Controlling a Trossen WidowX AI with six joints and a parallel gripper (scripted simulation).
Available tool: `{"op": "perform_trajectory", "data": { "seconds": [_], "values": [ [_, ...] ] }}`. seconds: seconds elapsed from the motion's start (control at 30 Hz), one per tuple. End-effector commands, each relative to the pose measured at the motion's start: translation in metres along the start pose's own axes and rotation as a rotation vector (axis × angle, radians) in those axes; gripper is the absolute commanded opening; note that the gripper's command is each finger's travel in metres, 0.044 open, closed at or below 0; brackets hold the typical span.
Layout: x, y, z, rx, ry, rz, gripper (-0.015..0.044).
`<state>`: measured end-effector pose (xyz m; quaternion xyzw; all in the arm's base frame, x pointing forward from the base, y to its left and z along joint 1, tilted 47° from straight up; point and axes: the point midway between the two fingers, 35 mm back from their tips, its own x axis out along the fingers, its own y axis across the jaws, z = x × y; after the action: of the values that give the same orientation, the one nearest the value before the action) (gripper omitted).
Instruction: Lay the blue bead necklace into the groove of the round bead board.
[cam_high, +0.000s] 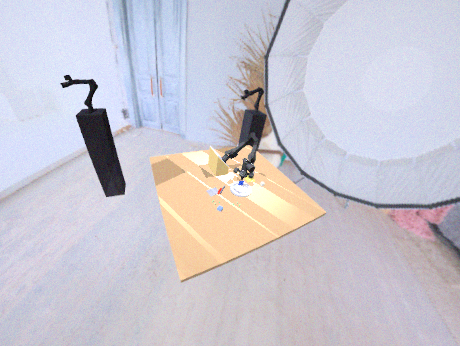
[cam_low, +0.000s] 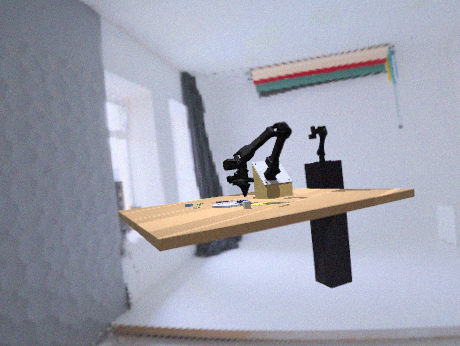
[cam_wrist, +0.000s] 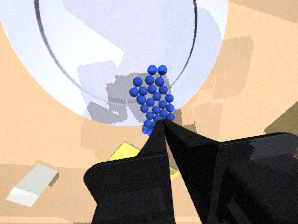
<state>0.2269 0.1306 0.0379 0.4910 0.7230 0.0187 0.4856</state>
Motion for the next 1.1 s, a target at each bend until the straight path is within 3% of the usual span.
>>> {"op": "perform_trajectory", "data": {
  "seconds": [0.0, 0.53, 1.07],
  "values": [
    [-0.001, 0.006, 0.006, -0.003, 0.003, 0.003, 0.0000],
    [-0.001, 0.034, 0.047, -0.005, 0.001, 0.004, 0.0000],
    [0.020, 0.034, 0.048, -0.005, 0.002, 0.005, 0.0000]
  ]
}}
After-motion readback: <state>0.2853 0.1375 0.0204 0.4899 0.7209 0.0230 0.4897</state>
